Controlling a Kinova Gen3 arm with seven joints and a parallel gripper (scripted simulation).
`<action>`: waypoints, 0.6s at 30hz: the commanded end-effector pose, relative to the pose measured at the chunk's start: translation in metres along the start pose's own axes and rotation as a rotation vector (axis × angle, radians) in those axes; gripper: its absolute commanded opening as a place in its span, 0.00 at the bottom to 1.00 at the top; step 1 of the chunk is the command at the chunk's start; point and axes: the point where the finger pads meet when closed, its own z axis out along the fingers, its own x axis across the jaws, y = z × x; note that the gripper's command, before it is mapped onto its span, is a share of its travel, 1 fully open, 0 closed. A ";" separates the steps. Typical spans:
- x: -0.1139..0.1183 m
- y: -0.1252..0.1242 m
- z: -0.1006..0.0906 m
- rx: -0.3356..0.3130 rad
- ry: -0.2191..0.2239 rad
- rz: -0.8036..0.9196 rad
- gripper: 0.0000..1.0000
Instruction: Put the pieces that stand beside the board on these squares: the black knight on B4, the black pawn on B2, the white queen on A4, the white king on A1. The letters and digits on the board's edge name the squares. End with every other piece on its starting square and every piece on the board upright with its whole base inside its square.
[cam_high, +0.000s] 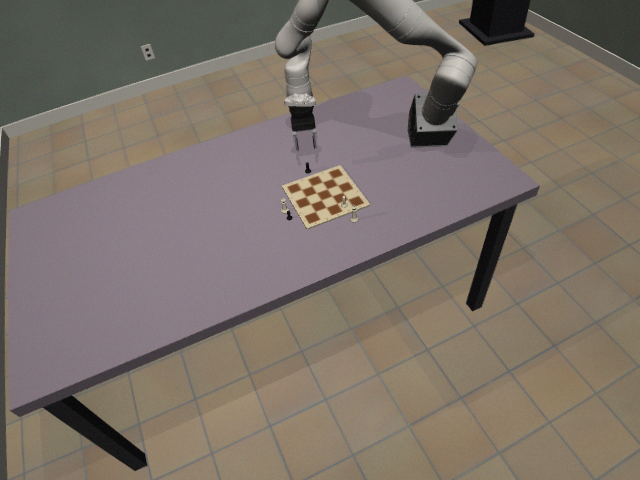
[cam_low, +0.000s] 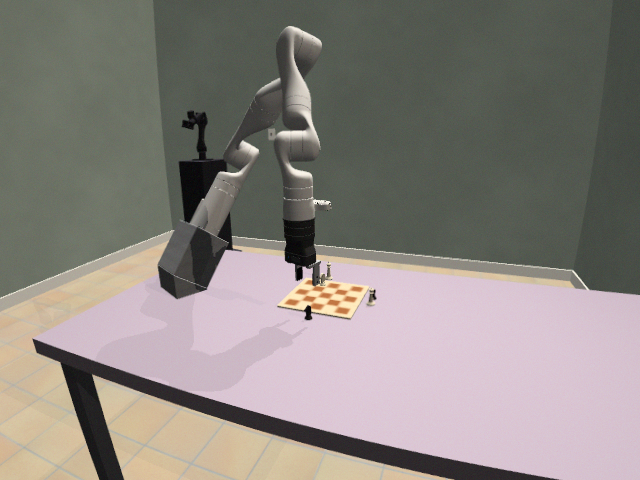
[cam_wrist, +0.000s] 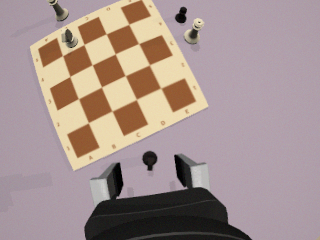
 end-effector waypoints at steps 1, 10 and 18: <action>0.001 0.001 0.003 -0.015 -0.003 0.093 1.00; 0.003 0.003 0.005 -0.019 0.002 0.194 1.00; 0.004 0.005 0.005 -0.019 0.005 0.208 0.73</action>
